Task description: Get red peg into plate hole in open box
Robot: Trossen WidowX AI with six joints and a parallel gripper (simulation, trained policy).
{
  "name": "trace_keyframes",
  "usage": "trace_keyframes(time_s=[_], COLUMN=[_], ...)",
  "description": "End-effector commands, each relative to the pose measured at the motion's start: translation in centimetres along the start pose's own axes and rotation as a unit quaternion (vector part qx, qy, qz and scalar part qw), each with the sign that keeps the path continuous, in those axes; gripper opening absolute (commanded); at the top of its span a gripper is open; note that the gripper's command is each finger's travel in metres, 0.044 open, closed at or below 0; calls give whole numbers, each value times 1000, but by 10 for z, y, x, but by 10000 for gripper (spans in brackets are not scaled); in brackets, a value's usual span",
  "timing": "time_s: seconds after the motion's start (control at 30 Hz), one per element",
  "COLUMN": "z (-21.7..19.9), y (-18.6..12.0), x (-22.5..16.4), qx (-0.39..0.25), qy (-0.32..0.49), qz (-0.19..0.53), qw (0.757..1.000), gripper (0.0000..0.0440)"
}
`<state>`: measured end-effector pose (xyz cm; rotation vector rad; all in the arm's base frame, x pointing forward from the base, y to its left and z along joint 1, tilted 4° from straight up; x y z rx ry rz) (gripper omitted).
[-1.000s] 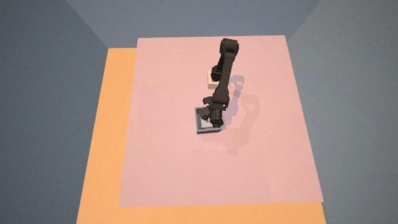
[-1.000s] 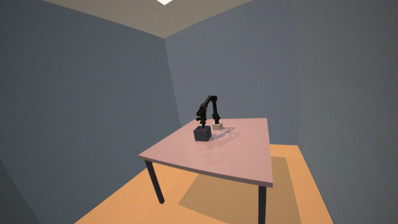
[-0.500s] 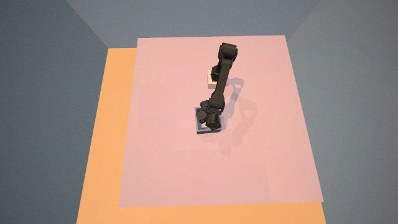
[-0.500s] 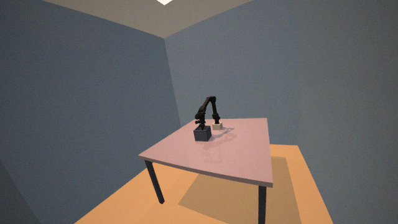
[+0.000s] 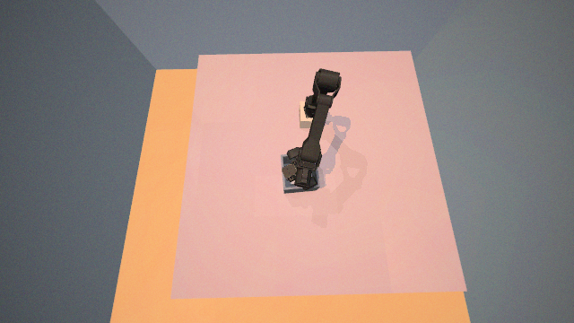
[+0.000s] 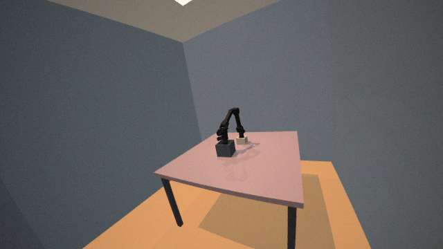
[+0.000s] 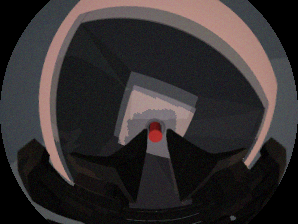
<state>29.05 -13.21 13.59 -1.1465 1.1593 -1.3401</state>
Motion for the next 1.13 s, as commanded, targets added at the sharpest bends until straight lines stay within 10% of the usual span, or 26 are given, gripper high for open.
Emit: trace_keyframes(time_s=[0.0, 1.1], z=[3, 25], y=[-2, -100], x=[1, 61], qx=[1, 161], qy=[-4, 1], qz=[17, 123], qw=[1000, 979], gripper=[139, 226])
Point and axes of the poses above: the point midway between the two fingers, 35 mm back from their tips, its own y axis out along the fingers, its own z axis across the jaws, x = y × z, the point moved 10 cm from there along -y, back along the fingers, and after that the axes turned 15 degrees about y, right-handed, at the moved point
